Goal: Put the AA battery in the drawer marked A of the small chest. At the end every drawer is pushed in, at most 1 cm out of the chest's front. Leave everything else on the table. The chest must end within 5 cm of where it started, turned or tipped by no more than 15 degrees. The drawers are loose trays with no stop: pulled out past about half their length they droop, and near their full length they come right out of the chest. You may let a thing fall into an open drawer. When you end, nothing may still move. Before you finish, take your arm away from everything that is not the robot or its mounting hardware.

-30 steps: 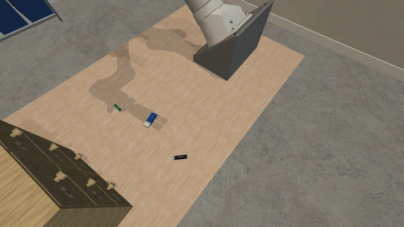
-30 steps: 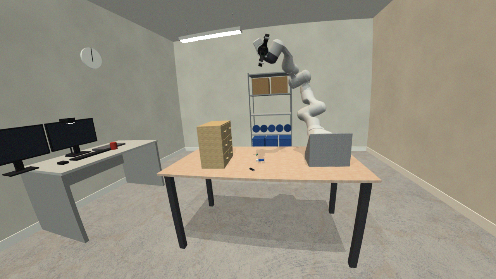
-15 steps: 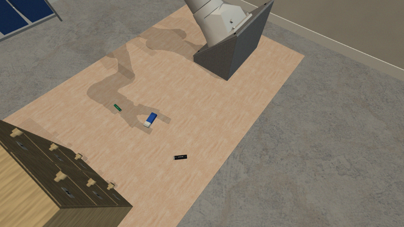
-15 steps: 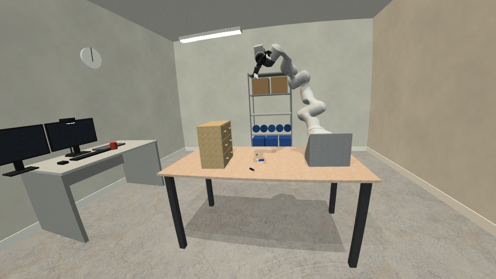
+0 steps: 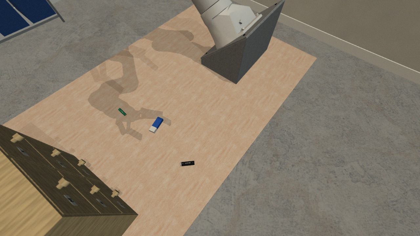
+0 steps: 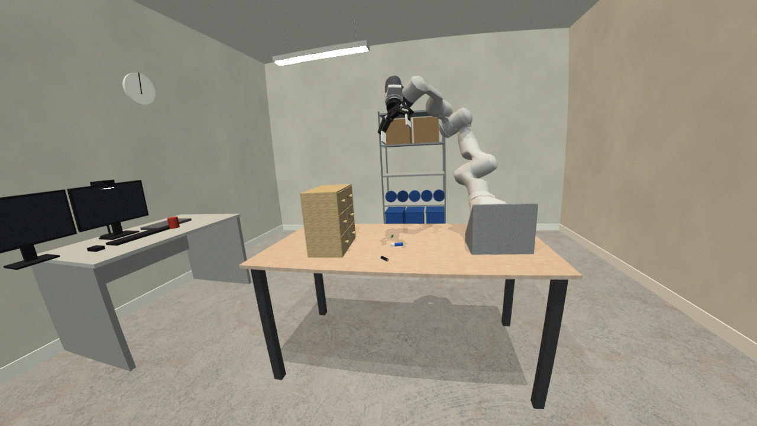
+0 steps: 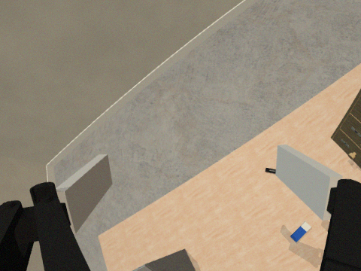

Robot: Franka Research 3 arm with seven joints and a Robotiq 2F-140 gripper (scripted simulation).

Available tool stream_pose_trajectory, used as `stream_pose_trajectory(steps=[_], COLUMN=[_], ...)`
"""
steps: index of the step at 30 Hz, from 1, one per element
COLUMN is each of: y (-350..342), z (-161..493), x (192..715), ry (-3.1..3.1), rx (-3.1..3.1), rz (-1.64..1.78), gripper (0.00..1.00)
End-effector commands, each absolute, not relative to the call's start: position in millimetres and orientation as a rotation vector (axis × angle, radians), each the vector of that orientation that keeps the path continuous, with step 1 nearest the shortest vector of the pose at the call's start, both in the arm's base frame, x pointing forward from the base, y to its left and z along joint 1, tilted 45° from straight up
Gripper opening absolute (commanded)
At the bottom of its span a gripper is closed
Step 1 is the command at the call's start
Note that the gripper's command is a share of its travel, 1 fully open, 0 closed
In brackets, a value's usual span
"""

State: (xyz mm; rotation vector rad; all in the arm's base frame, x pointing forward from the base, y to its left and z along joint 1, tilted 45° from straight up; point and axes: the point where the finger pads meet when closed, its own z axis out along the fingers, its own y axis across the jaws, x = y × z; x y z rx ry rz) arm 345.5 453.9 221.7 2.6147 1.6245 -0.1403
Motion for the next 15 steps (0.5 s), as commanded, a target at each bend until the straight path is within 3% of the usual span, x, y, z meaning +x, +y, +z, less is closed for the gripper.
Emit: stream_pose_trajectory(steps=[1, 5, 6, 9, 10, 15], y=[395, 395, 354, 354, 318, 286], z=[218, 218, 219, 219, 223, 229], x=[364, 364, 380, 380, 395, 407], ry=[1.818, 1.818, 1.844, 1.844, 1.858, 1.863], rx=[2.309, 2.309, 2.163, 2.163, 2.037, 1.931], rz=[-0.242, -0.242, -0.308, -0.308, -0.373, -0.434], gripper=[1.00, 1.00, 1.00, 1.00, 1.00, 1.00])
